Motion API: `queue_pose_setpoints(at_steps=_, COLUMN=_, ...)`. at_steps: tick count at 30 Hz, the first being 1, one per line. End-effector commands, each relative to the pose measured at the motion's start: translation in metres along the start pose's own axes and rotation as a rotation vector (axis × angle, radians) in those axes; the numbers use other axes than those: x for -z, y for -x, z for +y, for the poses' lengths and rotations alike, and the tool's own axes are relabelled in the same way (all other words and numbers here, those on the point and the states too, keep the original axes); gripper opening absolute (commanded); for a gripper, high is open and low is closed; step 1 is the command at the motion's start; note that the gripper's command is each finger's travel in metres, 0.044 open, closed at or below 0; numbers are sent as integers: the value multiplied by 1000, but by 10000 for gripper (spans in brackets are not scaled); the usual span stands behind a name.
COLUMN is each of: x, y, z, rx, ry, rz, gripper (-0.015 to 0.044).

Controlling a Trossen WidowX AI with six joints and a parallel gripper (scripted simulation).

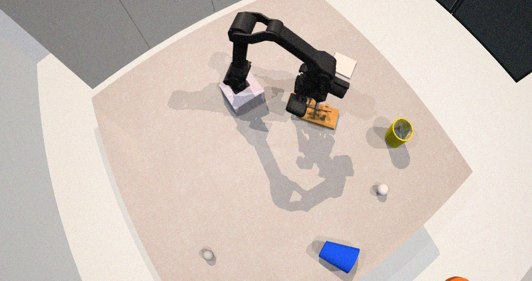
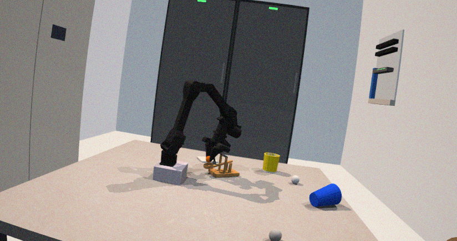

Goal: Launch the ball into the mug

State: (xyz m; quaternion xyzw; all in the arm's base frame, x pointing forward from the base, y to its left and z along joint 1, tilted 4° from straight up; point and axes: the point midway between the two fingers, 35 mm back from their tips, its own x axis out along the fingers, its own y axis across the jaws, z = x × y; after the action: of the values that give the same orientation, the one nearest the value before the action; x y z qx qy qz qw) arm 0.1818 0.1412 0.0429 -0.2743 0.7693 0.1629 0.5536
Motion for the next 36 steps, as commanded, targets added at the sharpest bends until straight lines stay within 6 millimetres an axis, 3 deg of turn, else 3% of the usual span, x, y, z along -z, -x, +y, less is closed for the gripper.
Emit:
queue_pose_setpoints(at_steps=1, x=0, y=-9, z=0, rx=-2, ry=-3, rz=14, gripper=0)
queue_pose_setpoints(at_steps=11, x=-2, y=-6, z=0, rx=0, ry=-1, rz=0, gripper=0)
queue_pose_setpoints(at_steps=21, x=-2, y=-4, z=0, rx=-1, ry=-1, rz=-2, gripper=262)
queue_pose_setpoints(at_steps=23, x=3, y=20, z=0, rx=-1, ry=0, rz=-15, gripper=315)
queue_pose_setpoints(at_steps=27, x=29, y=86, z=0, rx=-4, ry=3, rz=-52, gripper=420)
queue_pose_setpoints(at_steps=30, x=36, y=97, z=0, rx=-5, ry=4, rz=-58, gripper=440)
queue_pose_setpoints(at_steps=31, x=21, y=77, z=0, rx=-1, ry=7, rz=-53, gripper=440)
queue_pose_setpoints(at_steps=36, x=-23, y=99, z=2, rx=-14, ry=22, rz=-205, gripper=440)
